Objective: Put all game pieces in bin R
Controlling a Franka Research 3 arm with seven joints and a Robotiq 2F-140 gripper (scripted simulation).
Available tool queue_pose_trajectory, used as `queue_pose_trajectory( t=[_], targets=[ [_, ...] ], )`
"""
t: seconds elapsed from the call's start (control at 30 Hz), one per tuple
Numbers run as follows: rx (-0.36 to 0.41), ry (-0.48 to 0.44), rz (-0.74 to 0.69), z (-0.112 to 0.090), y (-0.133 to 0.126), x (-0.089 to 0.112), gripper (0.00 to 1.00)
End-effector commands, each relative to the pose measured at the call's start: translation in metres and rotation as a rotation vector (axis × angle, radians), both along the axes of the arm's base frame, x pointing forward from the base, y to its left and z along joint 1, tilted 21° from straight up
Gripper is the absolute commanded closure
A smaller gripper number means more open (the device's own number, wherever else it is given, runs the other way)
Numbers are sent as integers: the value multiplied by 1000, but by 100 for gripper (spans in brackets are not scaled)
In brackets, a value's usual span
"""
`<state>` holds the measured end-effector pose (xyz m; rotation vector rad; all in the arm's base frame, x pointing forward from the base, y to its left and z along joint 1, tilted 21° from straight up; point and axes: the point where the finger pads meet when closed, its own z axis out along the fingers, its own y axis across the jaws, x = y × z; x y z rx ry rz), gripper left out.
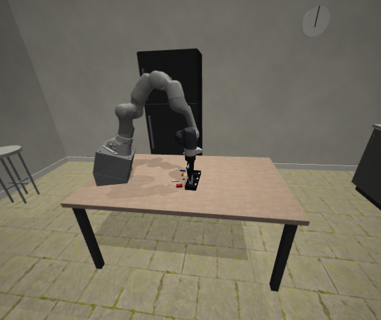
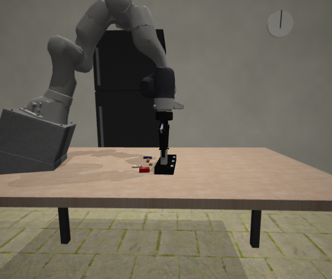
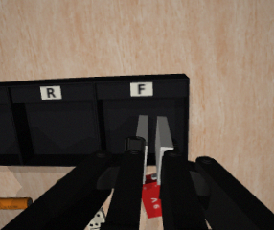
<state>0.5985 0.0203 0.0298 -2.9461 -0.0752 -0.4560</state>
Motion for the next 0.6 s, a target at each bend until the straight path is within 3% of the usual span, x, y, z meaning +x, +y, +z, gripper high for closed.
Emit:
queue_pose_trajectory(
  t=[0.0,0.2,0.57],
  targets=[
    [-10,-19,25,-4,-1,6,95],
    [-10,-19,25,-19,2,11,95],
    [-10,-19,25,-19,2,11,95]
  ],
)
